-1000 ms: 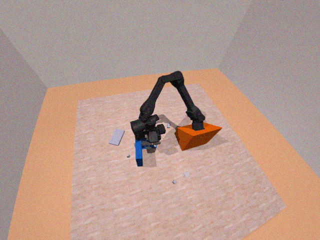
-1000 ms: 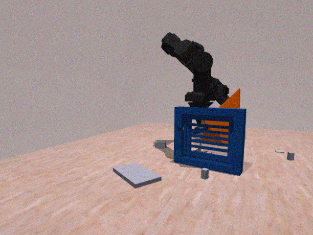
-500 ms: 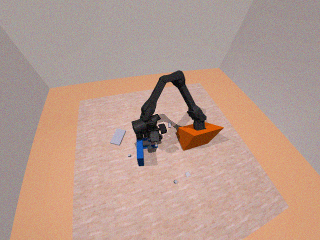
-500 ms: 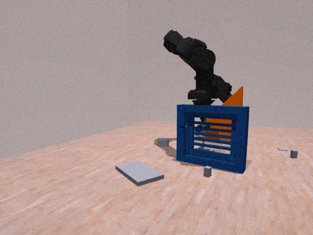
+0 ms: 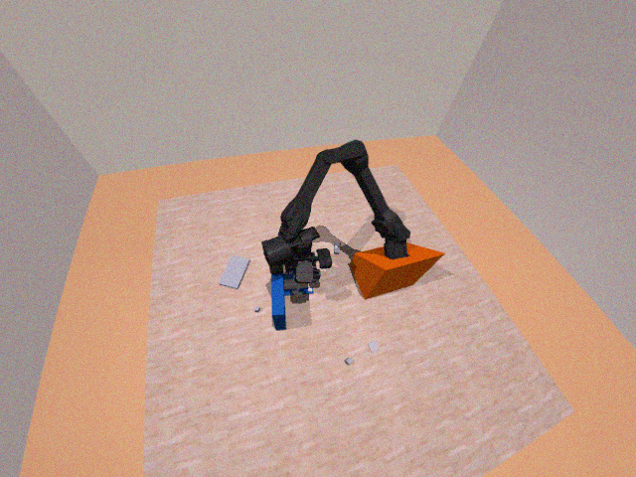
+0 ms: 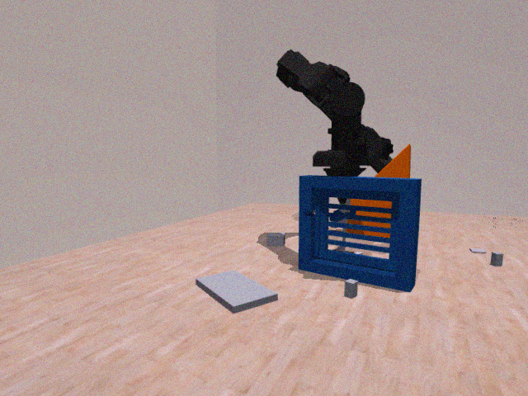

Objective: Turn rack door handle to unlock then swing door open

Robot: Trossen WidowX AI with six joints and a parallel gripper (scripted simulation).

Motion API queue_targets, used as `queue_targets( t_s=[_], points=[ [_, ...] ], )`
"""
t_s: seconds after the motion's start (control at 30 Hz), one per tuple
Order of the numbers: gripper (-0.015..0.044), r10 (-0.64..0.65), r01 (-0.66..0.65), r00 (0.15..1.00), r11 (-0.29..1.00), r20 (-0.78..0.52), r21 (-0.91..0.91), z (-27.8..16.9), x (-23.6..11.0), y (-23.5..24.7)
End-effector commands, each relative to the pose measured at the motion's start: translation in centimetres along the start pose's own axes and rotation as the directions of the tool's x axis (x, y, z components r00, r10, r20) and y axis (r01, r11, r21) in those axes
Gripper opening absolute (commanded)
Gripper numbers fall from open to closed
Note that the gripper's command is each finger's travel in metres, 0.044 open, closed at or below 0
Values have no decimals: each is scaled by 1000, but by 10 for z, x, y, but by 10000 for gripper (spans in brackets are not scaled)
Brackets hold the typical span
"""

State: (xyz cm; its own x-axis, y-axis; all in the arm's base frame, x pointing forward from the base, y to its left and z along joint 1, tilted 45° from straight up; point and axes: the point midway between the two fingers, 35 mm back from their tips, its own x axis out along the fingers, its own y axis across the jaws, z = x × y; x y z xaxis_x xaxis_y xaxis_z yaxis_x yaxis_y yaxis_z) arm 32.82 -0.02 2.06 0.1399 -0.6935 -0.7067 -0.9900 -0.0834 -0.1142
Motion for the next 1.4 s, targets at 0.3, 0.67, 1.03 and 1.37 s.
queue_targets(
  t_s=[0.3,0.67,1.03,1.37],
  points=[
    [13,3,-3,1000,969,2,247,8,0,13],
    [13,3,-4,1000,907,3,422,18,0,26],
    [13,4,-5,1000,820,3,572,31,0,40],
    [13,4,-6,1000,727,4,686,46,0,52]
  ],
)
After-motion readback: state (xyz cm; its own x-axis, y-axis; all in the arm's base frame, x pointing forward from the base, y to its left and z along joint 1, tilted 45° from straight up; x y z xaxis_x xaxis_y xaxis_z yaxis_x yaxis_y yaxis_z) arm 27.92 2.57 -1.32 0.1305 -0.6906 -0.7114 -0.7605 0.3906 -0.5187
